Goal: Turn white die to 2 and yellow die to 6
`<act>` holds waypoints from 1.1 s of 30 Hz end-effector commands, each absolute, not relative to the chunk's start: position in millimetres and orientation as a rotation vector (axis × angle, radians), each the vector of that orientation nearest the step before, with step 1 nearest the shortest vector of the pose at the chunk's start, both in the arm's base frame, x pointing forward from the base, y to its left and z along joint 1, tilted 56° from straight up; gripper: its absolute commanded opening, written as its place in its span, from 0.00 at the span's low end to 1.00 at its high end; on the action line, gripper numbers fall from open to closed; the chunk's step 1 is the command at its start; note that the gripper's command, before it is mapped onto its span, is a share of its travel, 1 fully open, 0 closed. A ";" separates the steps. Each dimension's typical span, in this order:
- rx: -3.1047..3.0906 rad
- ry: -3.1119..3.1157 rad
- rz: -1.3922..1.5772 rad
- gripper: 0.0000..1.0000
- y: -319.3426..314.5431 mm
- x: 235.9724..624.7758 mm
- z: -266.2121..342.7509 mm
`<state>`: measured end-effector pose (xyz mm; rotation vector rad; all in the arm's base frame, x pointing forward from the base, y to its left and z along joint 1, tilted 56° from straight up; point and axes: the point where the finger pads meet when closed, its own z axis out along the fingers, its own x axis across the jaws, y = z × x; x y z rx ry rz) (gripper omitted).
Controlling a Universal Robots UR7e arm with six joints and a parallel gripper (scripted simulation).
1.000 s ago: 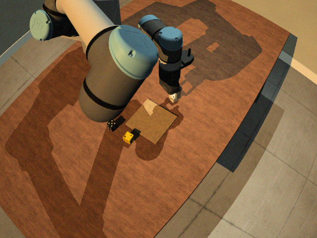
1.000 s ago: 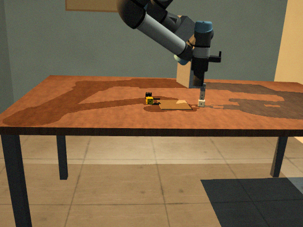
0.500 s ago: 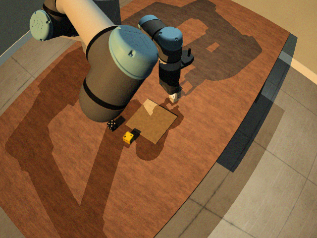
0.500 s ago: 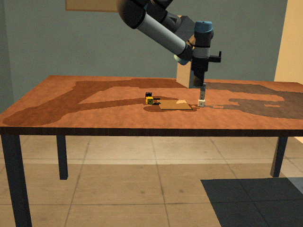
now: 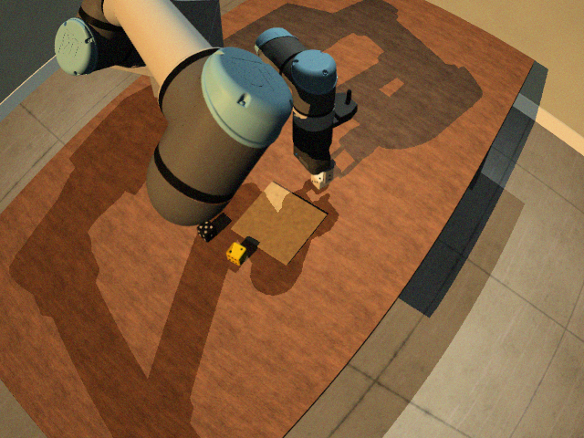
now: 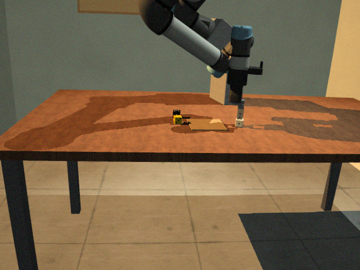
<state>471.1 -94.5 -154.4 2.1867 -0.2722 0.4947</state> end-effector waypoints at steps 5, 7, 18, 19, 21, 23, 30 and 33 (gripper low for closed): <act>2.187 -0.272 0.496 0.87 -104.8 474.7 -161.8; 2.187 -0.272 0.496 0.87 -108.4 475.8 -164.3; 2.187 -0.272 0.496 0.87 -120.1 479.6 -172.5; 2.187 -0.272 0.496 0.87 -120.6 479.7 -172.8; 2.187 -0.272 0.496 0.87 -121.1 479.9 -173.2; 2.187 -0.272 0.496 0.87 -121.1 479.9 -173.2; 2.187 -0.272 0.496 0.87 -121.1 479.9 -173.2; 2.187 -0.272 0.496 0.87 -121.1 479.9 -173.2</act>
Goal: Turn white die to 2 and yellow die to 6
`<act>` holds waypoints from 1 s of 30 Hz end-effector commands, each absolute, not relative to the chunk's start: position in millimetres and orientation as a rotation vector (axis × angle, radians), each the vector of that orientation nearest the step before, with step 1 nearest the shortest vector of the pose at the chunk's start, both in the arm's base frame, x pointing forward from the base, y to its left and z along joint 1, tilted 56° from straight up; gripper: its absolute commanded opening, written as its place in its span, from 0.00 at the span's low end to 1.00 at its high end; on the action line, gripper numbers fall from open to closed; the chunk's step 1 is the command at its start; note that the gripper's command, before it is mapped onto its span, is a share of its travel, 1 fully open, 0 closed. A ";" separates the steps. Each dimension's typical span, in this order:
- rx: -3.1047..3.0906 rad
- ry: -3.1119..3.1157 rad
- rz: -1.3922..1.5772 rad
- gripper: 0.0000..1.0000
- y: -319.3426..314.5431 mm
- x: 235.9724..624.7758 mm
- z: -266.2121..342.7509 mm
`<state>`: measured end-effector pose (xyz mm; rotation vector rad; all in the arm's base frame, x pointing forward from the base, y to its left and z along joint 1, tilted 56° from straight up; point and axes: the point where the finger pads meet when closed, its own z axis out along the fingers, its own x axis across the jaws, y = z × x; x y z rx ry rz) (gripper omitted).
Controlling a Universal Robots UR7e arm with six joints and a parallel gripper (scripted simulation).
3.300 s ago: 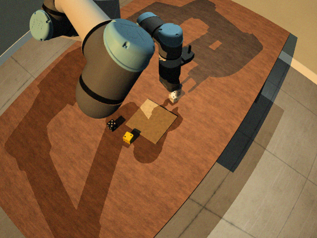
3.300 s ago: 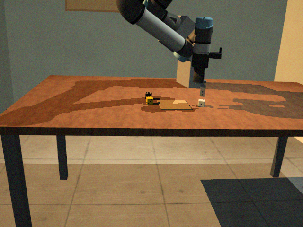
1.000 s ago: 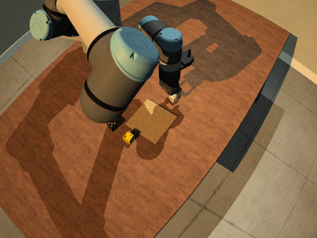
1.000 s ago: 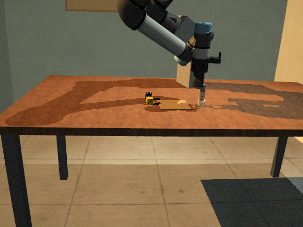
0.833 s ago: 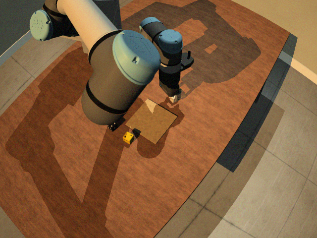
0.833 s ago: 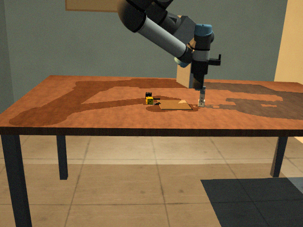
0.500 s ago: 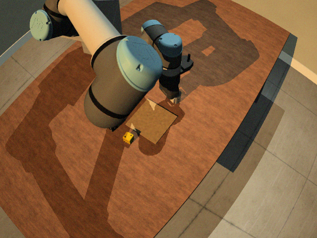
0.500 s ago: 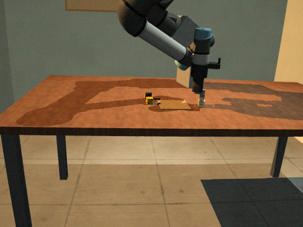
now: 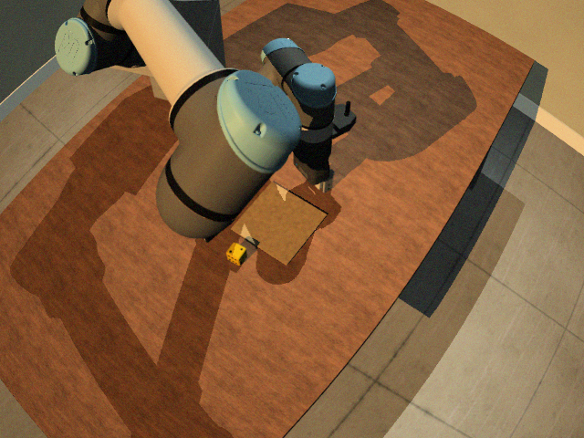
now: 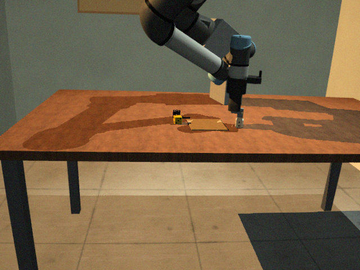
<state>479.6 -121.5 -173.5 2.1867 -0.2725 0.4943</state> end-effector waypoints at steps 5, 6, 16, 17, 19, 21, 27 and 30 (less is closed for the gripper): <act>2.187 -0.272 0.496 0.87 -121.1 479.9 -173.2; 2.187 -0.272 0.496 0.87 -121.1 479.9 -173.2; 2.187 -0.272 0.496 0.87 -121.1 479.9 -173.2; 2.187 -0.272 0.496 0.87 -121.1 479.9 -173.2; 2.187 -0.272 0.496 0.87 -121.1 479.9 -173.2; 2.187 -0.272 0.496 0.87 -121.1 479.9 -173.2; 2.187 -0.272 0.496 0.57 -121.1 479.9 -173.2; 2.187 -0.272 0.496 0.57 -121.1 479.9 -173.2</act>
